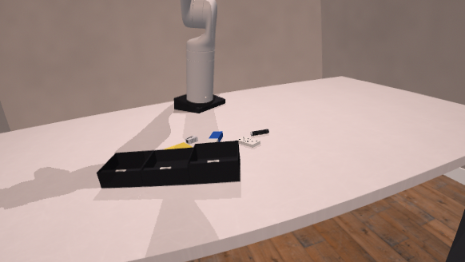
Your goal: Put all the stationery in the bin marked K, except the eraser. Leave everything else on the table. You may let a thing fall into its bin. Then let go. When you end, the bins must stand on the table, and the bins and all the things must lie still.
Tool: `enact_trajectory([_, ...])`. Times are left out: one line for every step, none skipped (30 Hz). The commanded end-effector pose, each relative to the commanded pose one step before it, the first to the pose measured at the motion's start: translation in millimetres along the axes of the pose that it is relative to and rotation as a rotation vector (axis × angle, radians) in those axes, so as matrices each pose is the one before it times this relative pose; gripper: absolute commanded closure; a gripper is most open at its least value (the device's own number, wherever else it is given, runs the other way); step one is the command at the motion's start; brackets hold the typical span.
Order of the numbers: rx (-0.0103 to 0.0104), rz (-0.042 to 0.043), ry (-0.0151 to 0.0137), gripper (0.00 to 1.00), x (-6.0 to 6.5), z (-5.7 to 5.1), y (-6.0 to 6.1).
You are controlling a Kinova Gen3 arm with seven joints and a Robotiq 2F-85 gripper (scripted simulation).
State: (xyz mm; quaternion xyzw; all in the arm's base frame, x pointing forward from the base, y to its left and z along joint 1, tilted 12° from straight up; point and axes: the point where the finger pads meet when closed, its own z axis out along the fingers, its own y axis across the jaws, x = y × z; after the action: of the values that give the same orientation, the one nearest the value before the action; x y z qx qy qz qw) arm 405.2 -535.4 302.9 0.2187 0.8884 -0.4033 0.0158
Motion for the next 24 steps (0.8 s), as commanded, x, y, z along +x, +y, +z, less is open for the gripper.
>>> enact_trajectory([0.00092, 0.00184, -0.00136, 0.0, -0.26, -0.68, -1.34])
enact_trajectory([0.0, 0.0, 0.0, 0.0, 0.0, 0.0, 0.0])
enact_trajectory([0.0, 0.0, 0.0, 0.0, 0.0, 0.0, 0.0])
enact_trajectory([0.0, 0.0, 0.0, 0.0, 0.0, 0.0, 0.0])
enact_trajectory([0.0, 0.0, 0.0, 0.0, 0.0, 0.0, 0.0])
enact_trajectory([0.0, 0.0, 0.0, 0.0, 0.0, 0.0, 0.0])
enact_trajectory([0.0, 0.0, 0.0, 0.0, 0.0, 0.0, 0.0])
enact_trajectory([0.0, 0.0, 0.0, 0.0, 0.0, 0.0, 0.0])
enact_trajectory([0.0, 0.0, 0.0, 0.0, 0.0, 0.0, 0.0])
enact_trajectory([0.0, 0.0, 0.0, 0.0, 0.0, 0.0, 0.0])
enact_trajectory([0.0, 0.0, 0.0, 0.0, 0.0, 0.0, 0.0])
enact_trajectory([0.0, 0.0, 0.0, 0.0, 0.0, 0.0, 0.0])
enact_trajectory([0.0, 0.0, 0.0, 0.0, 0.0, 0.0, 0.0])
enact_trajectory([0.0, 0.0, 0.0, 0.0, 0.0, 0.0, 0.0])
enact_trajectory([0.0, 0.0, 0.0, 0.0, 0.0, 0.0, 0.0])
enact_trajectory([0.0, 0.0, 0.0, 0.0, 0.0, 0.0, 0.0])
enact_trajectory([0.0, 0.0, 0.0, 0.0, 0.0, 0.0, 0.0])
enact_trajectory([-0.00002, 0.0, 0.00001, 0.91, 0.56, 4.72, 6.84])
enact_trajectory([-0.00001, 0.0, 0.00001, 0.91, 0.58, 4.72, 6.84])
enact_trajectory([-0.00001, 0.0, 0.0, 0.91, 0.59, 4.72, 6.85])
enact_trajectory([-0.00001, 0.0, 0.0, 0.91, 0.59, 4.72, 6.85])
enact_trajectory([0.0, 0.0, 0.0, 0.91, 0.59, 4.72, 6.85])
enact_trajectory([0.0, 0.0, 0.0, 0.91, 0.59, 4.72, 6.85])
enact_trajectory([0.0, 0.0, 0.0, 0.91, 0.59, 4.72, 6.85])
